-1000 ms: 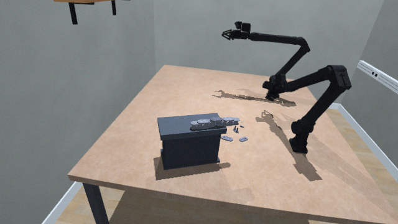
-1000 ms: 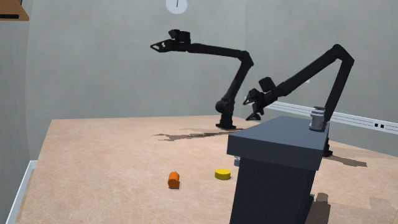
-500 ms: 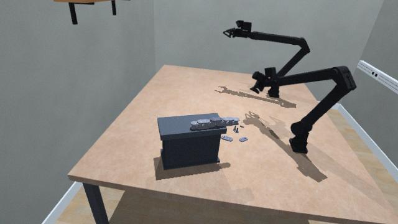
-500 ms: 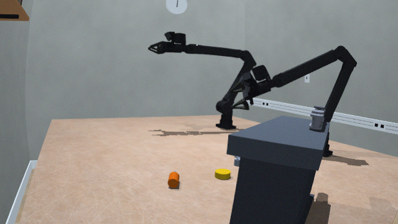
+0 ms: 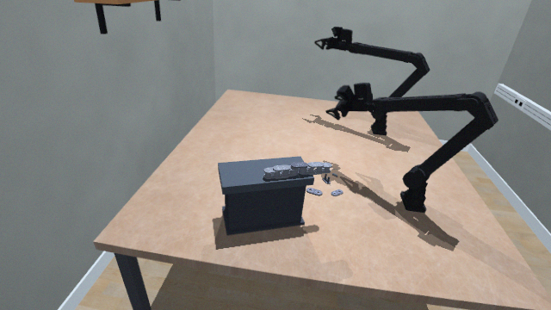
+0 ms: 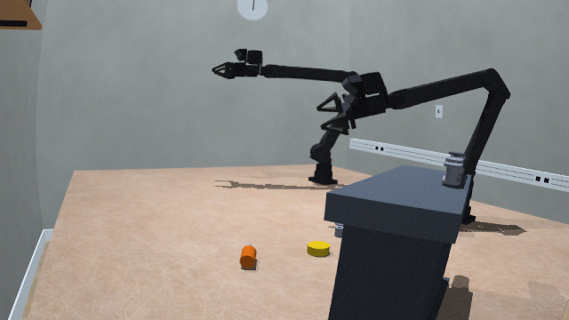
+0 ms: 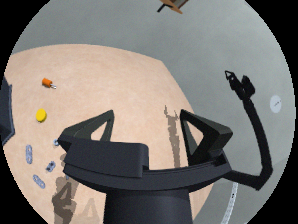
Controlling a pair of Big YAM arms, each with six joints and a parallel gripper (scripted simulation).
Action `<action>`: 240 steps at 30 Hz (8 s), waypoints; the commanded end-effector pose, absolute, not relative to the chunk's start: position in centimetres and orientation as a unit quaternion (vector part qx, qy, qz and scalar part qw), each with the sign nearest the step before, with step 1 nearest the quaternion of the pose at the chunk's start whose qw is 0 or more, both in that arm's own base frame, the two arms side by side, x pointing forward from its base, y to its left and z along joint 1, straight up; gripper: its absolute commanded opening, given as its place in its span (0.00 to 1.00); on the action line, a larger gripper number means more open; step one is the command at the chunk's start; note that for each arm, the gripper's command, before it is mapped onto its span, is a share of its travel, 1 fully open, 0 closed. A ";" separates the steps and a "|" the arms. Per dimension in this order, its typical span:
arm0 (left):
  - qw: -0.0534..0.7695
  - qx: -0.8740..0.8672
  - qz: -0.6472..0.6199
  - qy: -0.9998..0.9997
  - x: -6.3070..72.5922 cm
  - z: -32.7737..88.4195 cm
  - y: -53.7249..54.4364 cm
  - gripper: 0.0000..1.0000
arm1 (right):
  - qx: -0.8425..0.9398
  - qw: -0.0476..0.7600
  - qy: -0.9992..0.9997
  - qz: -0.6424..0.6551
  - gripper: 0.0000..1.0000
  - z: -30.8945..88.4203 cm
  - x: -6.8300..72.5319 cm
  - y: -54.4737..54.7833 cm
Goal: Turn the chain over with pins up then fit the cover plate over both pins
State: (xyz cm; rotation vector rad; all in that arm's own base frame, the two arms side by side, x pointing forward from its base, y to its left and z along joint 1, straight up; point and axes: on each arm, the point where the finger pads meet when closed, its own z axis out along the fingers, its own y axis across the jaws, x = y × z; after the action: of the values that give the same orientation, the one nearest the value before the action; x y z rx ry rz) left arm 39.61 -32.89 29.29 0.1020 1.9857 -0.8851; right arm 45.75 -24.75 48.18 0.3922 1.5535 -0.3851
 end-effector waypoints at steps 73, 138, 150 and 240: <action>0.716 0.006 0.001 0.699 51.7 49.7 -0.5 0.53 | 0.339 0.635 0.592 -0.364 1.00 53.9 26.4 -44.9; 0.637 -0.510 -0.336 0.470 38.9 32.4 12.1 0.53 | 0.340 0.634 0.592 -0.364 1.00 53.8 26.4 -44.9; 0.582 -0.594 -0.371 0.413 37.6 25.4 13.9 0.53 | 0.340 0.634 0.592 -0.364 1.00 53.8 26.4 -44.9; 0.582 -0.605 -0.378 0.392 42.2 22.0 17.0 0.19 | 0.340 0.634 0.592 -0.364 1.00 53.8 26.4 -44.9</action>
State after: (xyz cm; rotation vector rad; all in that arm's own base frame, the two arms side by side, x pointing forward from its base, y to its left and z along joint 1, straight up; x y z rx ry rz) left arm 42.67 16.95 23.45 -1.3763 0.8968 -0.8991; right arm 25.91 -44.99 49.42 0.8138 1.4093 -0.8166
